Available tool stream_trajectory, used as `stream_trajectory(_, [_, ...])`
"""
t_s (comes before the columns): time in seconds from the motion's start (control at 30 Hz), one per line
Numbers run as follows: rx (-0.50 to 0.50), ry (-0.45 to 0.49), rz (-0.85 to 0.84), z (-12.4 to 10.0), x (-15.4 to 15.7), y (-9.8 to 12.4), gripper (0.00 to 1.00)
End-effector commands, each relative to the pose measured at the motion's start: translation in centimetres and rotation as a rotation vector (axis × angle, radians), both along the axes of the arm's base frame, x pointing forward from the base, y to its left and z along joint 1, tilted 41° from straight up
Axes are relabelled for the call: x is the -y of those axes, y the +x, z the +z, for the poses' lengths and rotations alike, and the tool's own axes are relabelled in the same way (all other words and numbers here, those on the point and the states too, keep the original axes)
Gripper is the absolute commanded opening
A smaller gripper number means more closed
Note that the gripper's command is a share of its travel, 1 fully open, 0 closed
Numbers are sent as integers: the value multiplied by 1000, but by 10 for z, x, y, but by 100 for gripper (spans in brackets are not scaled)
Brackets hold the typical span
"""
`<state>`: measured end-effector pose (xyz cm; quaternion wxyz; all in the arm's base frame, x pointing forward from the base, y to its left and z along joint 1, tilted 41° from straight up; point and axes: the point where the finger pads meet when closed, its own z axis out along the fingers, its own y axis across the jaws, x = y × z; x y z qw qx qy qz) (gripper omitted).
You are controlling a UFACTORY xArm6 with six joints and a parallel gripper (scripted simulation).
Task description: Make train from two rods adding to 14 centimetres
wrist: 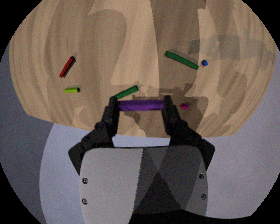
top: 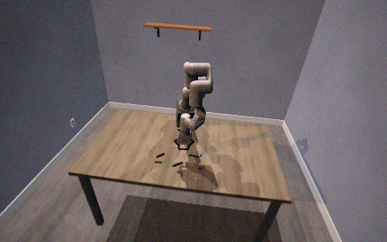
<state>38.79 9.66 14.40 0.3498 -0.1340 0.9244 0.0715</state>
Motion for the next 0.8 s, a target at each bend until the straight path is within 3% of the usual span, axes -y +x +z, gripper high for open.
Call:
stream_trajectory(0.0, [-23, 13, 16, -2, -1, 3, 61])
stream_trajectory(0.27, [-23, 13, 16, -12, -4, 10, 61])
stream_trajectory(0.77, [-23, 13, 16, -54, -18, 43, 61])
